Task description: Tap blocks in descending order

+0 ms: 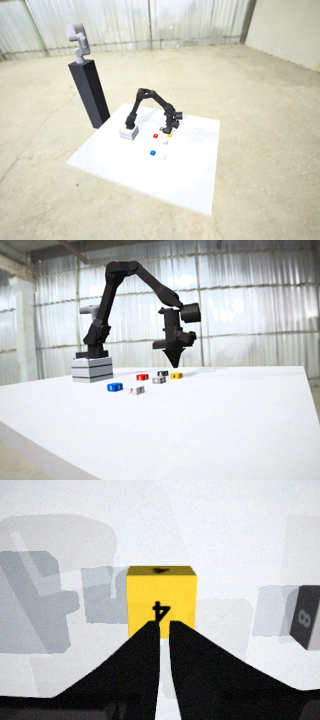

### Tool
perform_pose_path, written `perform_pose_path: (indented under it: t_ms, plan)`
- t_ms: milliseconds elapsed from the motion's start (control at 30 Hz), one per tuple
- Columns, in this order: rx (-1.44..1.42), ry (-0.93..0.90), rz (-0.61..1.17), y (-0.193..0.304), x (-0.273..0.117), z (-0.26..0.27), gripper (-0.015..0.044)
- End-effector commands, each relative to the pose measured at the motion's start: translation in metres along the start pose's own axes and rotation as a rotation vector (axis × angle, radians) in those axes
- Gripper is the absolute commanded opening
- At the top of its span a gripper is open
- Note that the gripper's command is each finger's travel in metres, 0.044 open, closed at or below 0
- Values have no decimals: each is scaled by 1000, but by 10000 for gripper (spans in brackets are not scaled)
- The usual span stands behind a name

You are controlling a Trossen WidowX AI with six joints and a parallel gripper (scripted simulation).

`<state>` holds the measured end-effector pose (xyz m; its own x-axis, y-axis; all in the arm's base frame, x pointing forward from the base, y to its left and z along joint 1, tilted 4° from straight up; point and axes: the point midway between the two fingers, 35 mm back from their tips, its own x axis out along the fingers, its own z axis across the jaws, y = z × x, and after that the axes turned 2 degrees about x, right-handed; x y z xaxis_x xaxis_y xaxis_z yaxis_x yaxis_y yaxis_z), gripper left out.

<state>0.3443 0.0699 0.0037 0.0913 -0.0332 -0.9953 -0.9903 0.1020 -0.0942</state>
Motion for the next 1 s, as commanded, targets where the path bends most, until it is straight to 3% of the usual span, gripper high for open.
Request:
perform_pose_path:
  t_ms: [0, 500, 600, 800, 967]
  plan:
    - [-4, -1, 11, 2, 10, 0, 20]
    - [-4, -1, 11, 3, 23, 0, 20]
    - [-4, -1, 10, 2, -4, 0, 20]
    - [-4, -2, 11, 2, -10, 0, 20]
    - [-4, -2, 11, 1, -85, 0, 20]
